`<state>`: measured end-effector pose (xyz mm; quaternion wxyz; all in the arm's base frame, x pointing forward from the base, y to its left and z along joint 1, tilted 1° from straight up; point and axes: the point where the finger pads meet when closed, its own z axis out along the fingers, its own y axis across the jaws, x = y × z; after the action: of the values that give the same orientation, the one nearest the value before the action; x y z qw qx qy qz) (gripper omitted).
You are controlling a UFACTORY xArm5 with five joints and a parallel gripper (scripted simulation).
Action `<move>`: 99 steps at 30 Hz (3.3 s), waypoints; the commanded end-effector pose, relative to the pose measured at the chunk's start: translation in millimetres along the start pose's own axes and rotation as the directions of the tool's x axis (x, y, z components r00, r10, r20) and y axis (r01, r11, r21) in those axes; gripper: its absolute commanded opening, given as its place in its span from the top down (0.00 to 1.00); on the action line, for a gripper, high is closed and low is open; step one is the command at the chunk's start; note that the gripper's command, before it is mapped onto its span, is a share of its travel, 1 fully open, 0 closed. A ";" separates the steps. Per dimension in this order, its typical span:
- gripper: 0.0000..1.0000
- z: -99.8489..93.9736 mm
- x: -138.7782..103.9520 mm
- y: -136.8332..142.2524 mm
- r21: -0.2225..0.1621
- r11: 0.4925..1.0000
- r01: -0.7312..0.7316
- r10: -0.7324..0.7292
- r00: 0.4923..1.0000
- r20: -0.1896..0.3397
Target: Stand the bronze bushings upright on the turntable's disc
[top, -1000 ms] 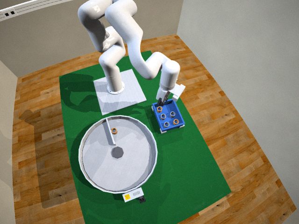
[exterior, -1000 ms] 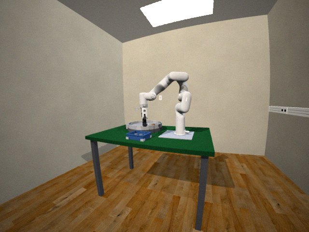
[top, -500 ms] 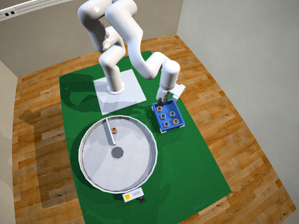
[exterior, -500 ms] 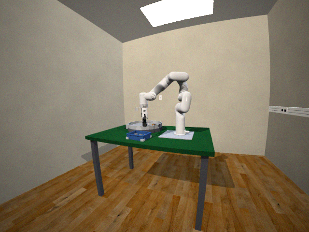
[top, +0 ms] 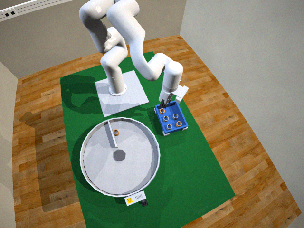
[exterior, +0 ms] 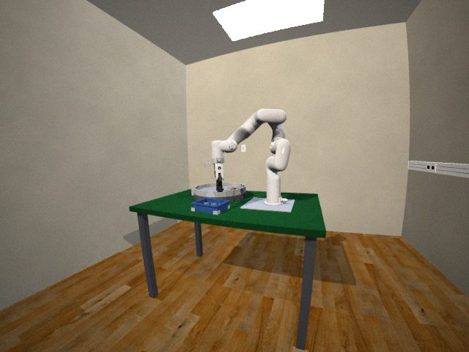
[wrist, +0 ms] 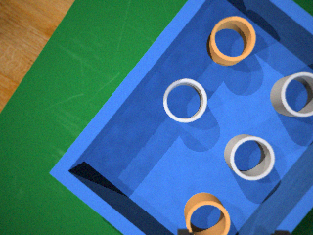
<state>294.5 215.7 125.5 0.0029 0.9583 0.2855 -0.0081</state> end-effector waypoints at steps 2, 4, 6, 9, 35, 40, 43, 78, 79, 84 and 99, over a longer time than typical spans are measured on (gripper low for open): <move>0.59 -1.1 1.0 -0.1 0.000 1.000 0.000 0.000 1.000 -0.003; 0.59 -1.1 1.0 -0.1 0.000 1.000 0.000 0.000 1.000 -0.003; 0.59 -1.1 1.0 -0.1 0.000 1.000 0.000 0.000 1.000 -0.003; 0.59 -1.1 1.0 -0.1 0.000 1.000 0.000 0.000 1.000 -0.003; 0.59 47.4 2.6 1.2 0.000 1.000 0.000 0.000 1.000 -0.003; 0.59 54.8 2.9 1.4 0.000 1.000 0.000 0.000 1.000 -0.003; 0.59 57.1 3.0 1.4 0.000 1.000 0.000 0.000 1.000 -0.003; 0.59 77.4 3.3 1.7 0.000 1.000 0.000 0.000 1.000 -0.003; 0.59 77.4 3.3 1.7 0.000 1.000 0.000 0.000 1.000 -0.003; 0.59 77.4 3.3 1.7 0.000 1.000 0.000 0.000 1.000 -0.003; 0.59 84.8 3.3 1.8 0.000 1.000 0.000 0.000 1.000 -0.003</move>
<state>296.3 214.6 44.5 0.0028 0.9583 0.2856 -0.0079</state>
